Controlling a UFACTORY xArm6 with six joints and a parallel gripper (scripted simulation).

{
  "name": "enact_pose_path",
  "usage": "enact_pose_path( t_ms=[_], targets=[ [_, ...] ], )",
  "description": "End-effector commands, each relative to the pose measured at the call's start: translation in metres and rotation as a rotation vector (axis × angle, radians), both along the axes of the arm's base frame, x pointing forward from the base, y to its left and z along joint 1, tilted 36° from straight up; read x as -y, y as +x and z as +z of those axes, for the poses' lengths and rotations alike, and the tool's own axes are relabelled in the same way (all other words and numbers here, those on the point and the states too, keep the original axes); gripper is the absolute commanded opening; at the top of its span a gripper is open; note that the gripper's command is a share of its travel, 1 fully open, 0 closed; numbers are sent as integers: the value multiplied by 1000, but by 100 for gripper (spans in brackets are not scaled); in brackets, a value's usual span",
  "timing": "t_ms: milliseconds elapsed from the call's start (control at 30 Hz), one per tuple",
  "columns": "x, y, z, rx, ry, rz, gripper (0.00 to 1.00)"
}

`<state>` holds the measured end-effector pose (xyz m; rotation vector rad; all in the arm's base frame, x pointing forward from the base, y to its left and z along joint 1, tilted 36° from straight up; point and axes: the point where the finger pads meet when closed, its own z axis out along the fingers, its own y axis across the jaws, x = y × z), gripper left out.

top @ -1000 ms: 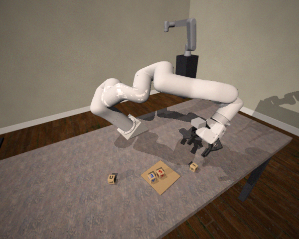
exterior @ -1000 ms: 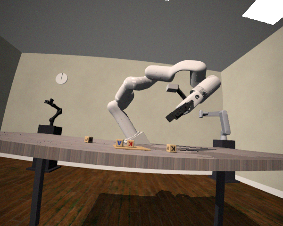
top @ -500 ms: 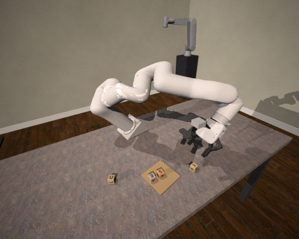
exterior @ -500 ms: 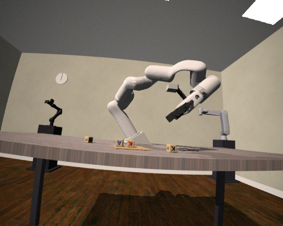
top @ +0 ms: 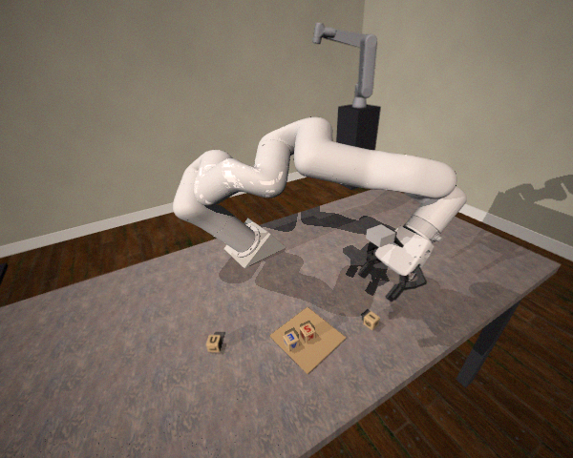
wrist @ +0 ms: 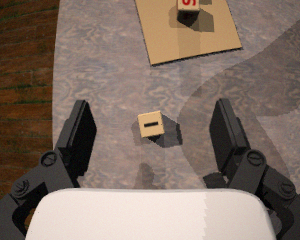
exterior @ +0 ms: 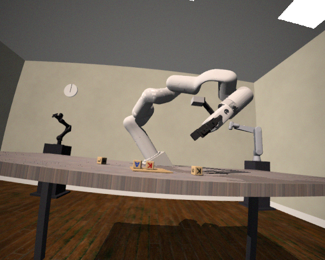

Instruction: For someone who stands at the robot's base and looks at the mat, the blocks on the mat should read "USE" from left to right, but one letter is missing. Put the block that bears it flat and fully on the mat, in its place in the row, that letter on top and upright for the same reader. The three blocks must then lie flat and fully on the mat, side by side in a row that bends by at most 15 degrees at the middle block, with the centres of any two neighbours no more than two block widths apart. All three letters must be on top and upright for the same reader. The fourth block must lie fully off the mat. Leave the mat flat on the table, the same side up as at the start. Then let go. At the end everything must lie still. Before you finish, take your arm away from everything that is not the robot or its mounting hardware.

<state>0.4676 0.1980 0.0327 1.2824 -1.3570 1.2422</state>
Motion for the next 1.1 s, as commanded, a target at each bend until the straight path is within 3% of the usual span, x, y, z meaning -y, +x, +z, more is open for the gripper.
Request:
enact_pose_path(
  t_ms=[0,400,500,667,1067],
  targets=[
    [-1,1,2,3,3,1,100],
    [50,-9,50,7,-3,4,100],
    [50,-9,50,7,-3,4,100],
    [86,-27,74,6,-2,4,100],
    [128,-55,93,3,2,1,100]
  ],
)
